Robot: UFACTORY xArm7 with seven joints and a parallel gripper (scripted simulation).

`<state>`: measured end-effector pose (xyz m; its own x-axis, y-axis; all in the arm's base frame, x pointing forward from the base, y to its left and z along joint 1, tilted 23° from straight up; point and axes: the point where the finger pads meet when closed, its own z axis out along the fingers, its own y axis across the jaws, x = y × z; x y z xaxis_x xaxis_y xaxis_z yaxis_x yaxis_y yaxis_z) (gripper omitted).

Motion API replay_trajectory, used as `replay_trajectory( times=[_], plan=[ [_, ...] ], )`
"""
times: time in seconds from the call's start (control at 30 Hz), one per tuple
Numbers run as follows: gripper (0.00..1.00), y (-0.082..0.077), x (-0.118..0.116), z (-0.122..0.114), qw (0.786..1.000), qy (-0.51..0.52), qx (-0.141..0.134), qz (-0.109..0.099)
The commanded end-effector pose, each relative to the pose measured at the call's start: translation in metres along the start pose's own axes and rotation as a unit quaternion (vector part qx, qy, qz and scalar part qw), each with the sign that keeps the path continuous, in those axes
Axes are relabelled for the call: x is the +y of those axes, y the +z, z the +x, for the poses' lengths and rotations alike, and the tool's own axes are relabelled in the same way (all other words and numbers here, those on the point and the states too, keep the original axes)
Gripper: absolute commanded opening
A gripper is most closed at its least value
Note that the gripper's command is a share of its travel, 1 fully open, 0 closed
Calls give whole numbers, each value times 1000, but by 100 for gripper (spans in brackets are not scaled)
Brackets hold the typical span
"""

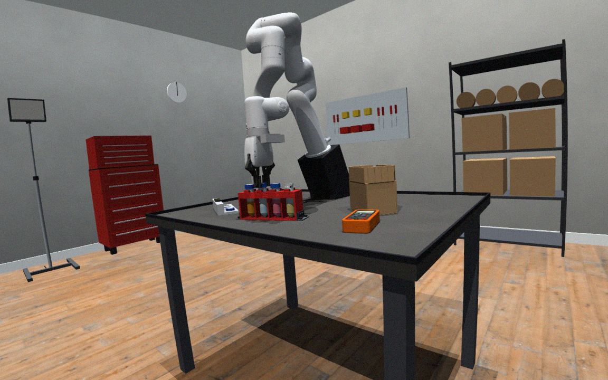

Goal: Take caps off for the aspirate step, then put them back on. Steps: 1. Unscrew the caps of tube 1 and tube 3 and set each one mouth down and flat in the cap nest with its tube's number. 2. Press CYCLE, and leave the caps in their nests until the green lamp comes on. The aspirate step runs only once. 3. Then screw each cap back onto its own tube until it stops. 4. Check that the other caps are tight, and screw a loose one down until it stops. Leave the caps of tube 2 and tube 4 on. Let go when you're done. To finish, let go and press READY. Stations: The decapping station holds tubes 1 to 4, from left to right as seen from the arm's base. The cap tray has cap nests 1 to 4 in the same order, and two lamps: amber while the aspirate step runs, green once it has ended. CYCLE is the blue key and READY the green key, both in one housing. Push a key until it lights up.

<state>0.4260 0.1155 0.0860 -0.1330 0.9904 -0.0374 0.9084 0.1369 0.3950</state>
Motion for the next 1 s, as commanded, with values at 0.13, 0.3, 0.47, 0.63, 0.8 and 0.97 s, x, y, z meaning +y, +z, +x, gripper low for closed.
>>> replay_trajectory(
  times=[0.13, 0.3, 0.47, 0.63, 0.8, 0.97],
  plan=[
    [0, 0, 1, 0, 986, -169, 0, -1],
    [0, 0, 1, 0, 967, -254, 0, -1],
    [0, 0, 1, 0, 967, -254, 0, -1],
    [46, 0, 1, 0, 967, -254, 0, -1],
    [46, 0, 1, 0, 967, -254, 0, -1],
    [46, -1, 1, 0, 977, -213, 0, -1]
  ],
)
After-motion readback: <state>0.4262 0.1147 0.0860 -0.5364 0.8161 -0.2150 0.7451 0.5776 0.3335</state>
